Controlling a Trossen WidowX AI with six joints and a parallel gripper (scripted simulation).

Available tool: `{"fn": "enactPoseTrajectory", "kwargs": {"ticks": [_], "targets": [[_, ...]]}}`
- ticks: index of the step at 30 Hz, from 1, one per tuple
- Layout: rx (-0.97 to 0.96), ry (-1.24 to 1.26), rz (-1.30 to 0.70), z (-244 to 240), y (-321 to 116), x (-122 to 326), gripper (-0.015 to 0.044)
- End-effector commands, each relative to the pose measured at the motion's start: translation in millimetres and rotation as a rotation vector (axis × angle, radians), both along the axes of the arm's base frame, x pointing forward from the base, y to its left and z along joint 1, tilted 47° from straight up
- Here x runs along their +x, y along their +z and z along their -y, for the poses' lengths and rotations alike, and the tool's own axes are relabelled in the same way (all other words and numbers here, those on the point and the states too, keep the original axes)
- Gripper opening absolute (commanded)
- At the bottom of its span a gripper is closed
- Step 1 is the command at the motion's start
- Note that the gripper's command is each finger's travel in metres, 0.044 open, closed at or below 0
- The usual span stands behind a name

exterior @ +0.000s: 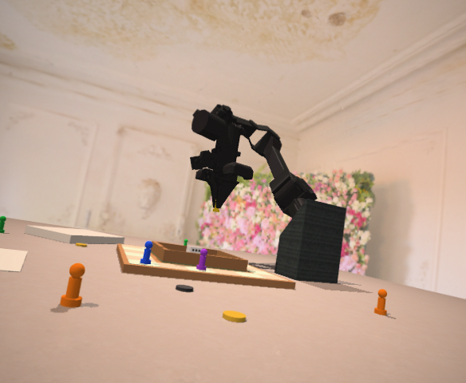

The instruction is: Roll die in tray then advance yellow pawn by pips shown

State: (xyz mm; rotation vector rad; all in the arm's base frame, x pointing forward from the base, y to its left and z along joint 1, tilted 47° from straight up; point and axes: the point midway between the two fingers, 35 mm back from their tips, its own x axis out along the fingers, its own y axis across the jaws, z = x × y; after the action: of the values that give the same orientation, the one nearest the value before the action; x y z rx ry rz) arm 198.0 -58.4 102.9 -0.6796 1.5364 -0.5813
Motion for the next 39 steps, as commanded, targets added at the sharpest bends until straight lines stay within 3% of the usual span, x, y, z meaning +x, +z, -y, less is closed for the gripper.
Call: {"fn": "enactPoseTrajectory", "kwargs": {"ticks": [1, 6, 23, 39], "targets": [[-0.007, -0.005, 0.006, -10, 14, -3, 0.0000], [-0.005, -0.005, 0.006, -9, 12, 0, 0.0000], [-0.008, -0.005, 0.012, 49, -33, 83, 0.0000], [-0.010, -0.005, 0.012, 76, -57, 85, 0.0000]]}}
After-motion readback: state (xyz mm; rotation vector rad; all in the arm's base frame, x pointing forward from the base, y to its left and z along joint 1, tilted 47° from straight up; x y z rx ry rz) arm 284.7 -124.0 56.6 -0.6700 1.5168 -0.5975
